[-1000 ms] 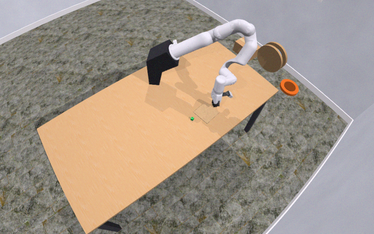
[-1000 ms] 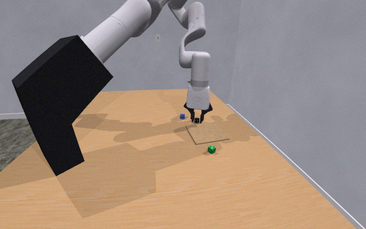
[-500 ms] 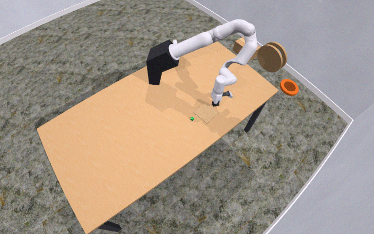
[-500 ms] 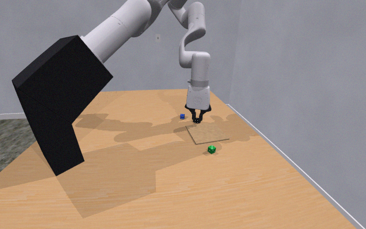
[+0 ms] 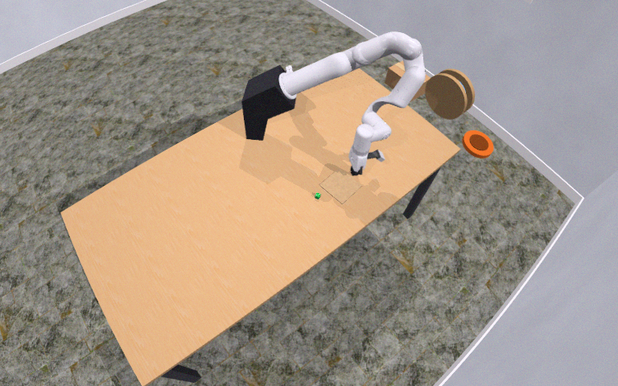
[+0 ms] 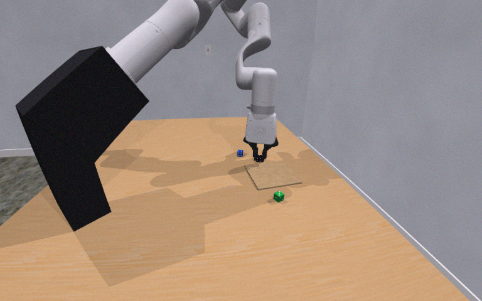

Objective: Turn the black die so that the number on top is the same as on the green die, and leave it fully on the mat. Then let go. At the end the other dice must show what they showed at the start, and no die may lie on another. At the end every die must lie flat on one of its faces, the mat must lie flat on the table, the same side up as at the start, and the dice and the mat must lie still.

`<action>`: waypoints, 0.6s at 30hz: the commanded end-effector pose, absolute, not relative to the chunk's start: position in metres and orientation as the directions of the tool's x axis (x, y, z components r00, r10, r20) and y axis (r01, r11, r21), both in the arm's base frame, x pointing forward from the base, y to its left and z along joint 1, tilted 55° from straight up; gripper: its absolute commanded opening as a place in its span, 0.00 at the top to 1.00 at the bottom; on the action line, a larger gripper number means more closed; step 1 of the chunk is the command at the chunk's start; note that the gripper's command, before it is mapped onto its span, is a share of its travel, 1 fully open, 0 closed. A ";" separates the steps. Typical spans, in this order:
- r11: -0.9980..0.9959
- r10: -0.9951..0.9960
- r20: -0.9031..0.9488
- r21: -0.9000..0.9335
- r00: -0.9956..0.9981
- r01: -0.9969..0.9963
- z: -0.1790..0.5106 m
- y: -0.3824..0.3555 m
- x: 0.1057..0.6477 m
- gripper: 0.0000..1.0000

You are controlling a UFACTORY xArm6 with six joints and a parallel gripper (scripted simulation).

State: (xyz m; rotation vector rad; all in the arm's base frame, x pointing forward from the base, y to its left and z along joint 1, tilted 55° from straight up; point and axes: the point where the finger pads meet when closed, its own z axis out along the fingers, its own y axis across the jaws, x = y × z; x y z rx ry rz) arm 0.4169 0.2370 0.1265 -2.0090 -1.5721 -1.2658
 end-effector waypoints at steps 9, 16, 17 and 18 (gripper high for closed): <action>-0.361 0.633 0.774 0.277 0.017 0.890 0.127 0.237 0.417 0.85; -0.361 0.633 0.774 0.277 0.017 0.890 0.127 0.237 0.417 0.85; -0.361 0.633 0.774 0.277 0.017 0.890 0.127 0.236 0.417 0.85; -0.361 0.633 0.774 0.277 0.017 0.890 0.128 0.235 0.416 0.85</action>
